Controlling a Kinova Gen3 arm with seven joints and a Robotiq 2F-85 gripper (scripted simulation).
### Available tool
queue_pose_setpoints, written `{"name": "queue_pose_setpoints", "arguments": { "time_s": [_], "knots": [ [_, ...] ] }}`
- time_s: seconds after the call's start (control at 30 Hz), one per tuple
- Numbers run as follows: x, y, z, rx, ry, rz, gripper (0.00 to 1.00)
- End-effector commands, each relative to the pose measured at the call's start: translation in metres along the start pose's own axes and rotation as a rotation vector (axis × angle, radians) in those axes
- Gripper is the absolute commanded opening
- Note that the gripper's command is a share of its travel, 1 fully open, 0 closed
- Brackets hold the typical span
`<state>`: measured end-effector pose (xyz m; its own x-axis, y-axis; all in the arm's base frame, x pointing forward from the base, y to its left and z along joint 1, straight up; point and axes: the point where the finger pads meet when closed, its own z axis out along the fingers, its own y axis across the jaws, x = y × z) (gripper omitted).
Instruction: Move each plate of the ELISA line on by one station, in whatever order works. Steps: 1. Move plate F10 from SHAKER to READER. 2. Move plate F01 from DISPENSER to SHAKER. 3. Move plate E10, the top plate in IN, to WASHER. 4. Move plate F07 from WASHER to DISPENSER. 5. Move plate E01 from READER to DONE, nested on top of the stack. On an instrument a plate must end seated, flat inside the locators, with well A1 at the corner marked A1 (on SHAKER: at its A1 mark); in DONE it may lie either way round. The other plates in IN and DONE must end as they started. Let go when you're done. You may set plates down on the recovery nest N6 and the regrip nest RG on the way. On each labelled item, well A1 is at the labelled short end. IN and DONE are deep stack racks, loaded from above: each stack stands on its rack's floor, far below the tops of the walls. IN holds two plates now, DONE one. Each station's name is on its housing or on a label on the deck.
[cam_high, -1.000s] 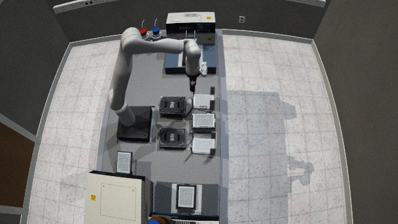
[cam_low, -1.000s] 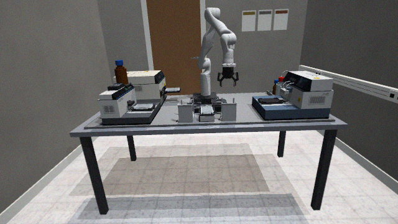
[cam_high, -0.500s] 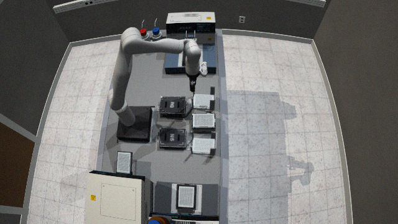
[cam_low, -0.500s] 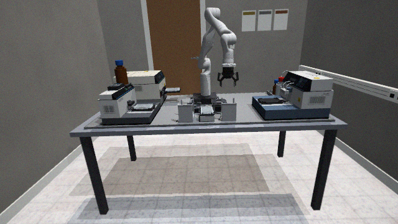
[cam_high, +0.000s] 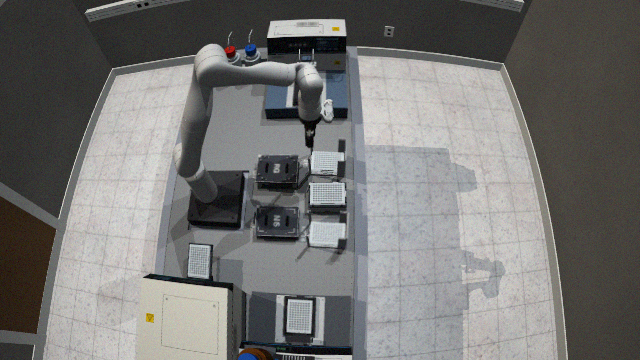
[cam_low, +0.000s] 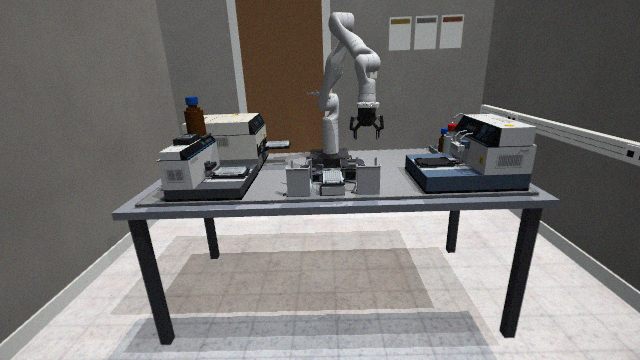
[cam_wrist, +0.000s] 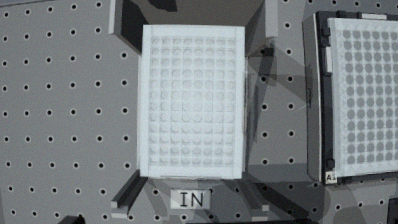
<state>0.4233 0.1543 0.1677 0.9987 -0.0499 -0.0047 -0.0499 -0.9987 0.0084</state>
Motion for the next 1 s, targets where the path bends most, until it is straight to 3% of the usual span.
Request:
{"name": "queue_pose_setpoints", "arguments": {
  "time_s": [0.0, 0.3, 0.97],
  "knots": [
    [0.0, -0.001, -0.001, 0.002, 0.004, -0.003, 1.0],
    [0.0, -0.001, -0.001, 0.002, 0.004, -0.003, 1.0],
    [0.056, 0.0, -0.001, 0.002, -0.002, -0.004, 1.0]
  ]
}}
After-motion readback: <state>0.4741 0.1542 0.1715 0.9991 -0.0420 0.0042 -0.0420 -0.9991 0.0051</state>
